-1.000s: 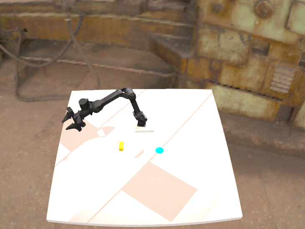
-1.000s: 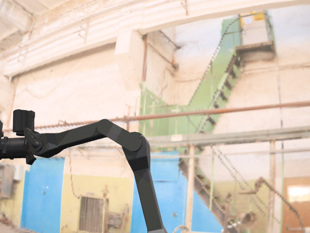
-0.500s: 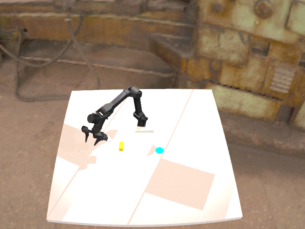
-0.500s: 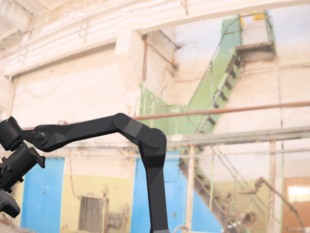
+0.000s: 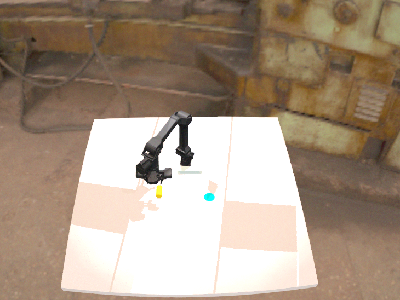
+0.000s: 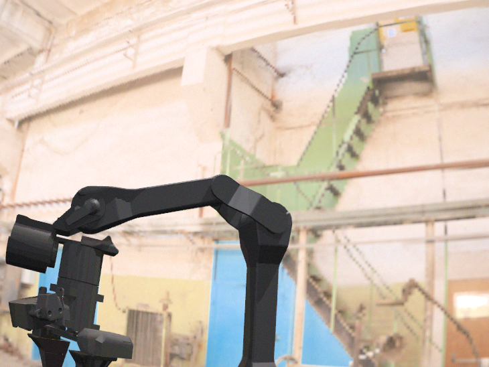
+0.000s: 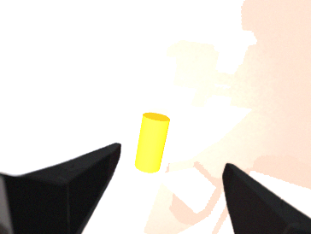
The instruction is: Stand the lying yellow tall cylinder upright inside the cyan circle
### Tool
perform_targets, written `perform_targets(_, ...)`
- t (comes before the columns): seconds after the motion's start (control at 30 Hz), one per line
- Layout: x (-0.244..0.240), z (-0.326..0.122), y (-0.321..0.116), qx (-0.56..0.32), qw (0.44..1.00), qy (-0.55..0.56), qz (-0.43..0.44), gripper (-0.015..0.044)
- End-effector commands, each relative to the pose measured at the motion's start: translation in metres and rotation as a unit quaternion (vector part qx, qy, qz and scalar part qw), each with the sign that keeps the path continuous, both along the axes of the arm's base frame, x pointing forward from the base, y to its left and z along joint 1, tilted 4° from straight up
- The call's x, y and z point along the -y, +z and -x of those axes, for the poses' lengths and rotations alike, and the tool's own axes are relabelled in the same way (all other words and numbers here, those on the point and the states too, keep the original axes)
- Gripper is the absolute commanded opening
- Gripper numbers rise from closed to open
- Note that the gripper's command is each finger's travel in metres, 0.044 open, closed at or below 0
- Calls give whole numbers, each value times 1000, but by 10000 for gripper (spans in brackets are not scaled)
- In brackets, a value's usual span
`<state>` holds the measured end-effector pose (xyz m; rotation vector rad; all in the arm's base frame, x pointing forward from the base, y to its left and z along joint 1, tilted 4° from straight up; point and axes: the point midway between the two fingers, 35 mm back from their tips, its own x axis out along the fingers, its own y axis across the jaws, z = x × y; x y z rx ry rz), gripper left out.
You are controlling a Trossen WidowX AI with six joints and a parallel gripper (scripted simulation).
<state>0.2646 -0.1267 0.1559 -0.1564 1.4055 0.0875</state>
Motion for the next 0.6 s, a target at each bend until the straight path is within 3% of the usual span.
perform_targets(0.0,-13,17,0,-34,999,-14,-12,309)
perform_targets(0.17,-13,16,-2,-34,999,-14,-12,309)
perform_targets(0.43,-12,6,-101,-34,999,-14,-12,309)
perform_targets(0.57,-12,7,-110,-34,999,-14,-12,309)
